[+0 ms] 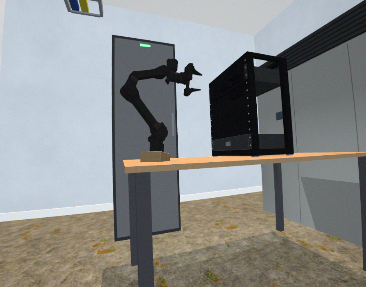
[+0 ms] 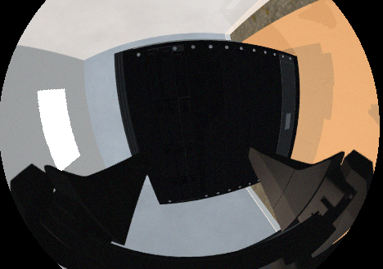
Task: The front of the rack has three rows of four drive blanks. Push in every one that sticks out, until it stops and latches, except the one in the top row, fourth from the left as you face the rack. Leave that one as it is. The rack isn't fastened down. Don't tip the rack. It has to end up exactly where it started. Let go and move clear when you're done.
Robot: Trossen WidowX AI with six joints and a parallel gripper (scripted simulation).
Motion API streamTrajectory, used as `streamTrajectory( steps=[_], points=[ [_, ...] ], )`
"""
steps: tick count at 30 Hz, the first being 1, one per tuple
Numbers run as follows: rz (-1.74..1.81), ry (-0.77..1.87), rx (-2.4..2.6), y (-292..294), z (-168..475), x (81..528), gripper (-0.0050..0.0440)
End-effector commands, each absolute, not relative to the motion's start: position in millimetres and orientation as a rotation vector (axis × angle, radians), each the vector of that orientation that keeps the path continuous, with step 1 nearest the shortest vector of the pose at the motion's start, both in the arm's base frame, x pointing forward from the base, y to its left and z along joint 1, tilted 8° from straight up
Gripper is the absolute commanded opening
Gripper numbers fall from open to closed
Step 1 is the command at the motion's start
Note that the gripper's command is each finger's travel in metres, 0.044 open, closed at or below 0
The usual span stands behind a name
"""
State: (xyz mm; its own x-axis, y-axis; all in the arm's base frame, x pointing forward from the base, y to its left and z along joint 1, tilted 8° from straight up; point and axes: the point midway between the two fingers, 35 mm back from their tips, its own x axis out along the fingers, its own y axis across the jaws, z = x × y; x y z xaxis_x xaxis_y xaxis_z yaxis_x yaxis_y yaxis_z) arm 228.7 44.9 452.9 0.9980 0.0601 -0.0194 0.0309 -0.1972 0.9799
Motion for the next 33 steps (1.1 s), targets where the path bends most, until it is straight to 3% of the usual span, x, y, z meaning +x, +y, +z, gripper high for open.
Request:
streamTrajectory(
  steps=[1,33],
  points=[
    [0.071,0.048,1.742,31.5,457.7,227.9,0.044],
    [0.106,-0.026,1.683,8.6,468.8,221.2,0.044]
  ],
)
